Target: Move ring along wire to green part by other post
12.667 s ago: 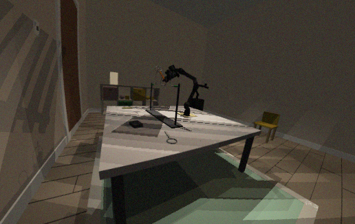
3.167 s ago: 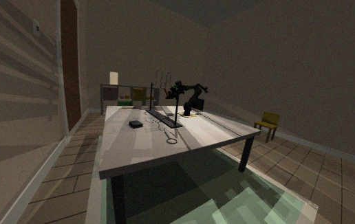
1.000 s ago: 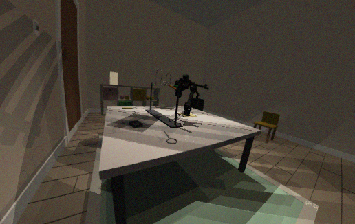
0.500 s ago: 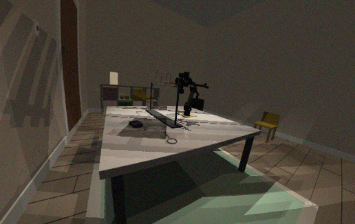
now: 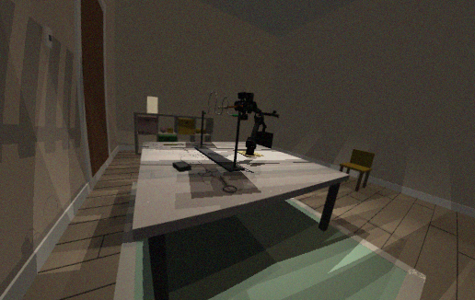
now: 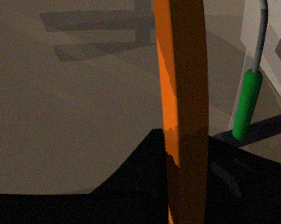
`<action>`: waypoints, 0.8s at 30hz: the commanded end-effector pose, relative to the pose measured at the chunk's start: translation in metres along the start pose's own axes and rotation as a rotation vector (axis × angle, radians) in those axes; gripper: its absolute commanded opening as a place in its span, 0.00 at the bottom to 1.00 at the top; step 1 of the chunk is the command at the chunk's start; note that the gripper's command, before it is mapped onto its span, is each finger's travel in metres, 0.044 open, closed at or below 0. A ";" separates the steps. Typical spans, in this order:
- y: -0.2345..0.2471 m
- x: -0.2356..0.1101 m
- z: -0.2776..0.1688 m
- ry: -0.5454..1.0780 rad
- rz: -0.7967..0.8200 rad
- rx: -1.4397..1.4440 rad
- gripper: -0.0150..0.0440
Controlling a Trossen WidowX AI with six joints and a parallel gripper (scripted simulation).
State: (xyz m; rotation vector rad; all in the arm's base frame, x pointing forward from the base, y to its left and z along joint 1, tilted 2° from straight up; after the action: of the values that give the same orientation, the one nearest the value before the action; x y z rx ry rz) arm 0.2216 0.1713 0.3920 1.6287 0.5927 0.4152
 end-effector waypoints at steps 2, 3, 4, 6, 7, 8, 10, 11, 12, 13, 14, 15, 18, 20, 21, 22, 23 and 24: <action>0.010 -0.002 0.001 0.006 0.025 0.031 0.00; 0.012 -0.002 0.001 0.006 0.027 0.035 0.00; 0.013 -0.002 0.001 0.006 0.028 0.037 0.00; 0.014 -0.003 0.001 0.006 0.026 0.034 0.00; 0.015 -0.003 0.002 0.006 0.025 0.031 0.00; 0.016 -0.003 0.002 0.005 0.023 0.028 0.00; 0.016 -0.003 0.002 0.004 0.017 0.016 0.00; 0.016 -0.003 0.002 0.002 0.012 0.007 0.00; 0.016 -0.003 0.002 0.001 0.007 -0.002 0.00; 0.017 -0.003 0.002 0.000 0.001 -0.011 0.00; 0.016 -0.003 0.002 -0.001 -0.004 -0.022 0.00; 0.016 -0.003 0.002 -0.003 -0.012 -0.035 0.00; 0.015 -0.003 0.002 -0.008 -0.035 -0.077 0.00; 0.014 -0.003 0.002 -0.013 -0.053 -0.109 0.00; 0.013 -0.003 0.002 -0.015 -0.063 -0.127 0.00; 0.012 -0.003 0.002 -0.017 -0.073 -0.145 0.00; 0.011 -0.003 0.002 -0.019 -0.083 -0.162 0.00; 0.010 -0.002 0.002 -0.022 -0.093 -0.181 0.00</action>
State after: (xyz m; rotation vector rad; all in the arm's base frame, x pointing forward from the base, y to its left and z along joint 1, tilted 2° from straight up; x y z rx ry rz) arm 0.2216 0.1666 0.4022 1.4743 0.5968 0.3806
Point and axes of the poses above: the point midway between the two fingers, 35 mm back from their tips, its own x axis out along the fingers, its own y axis across the jaws, z = x × y, the point moved 5 cm from there along -x, back along the fingers
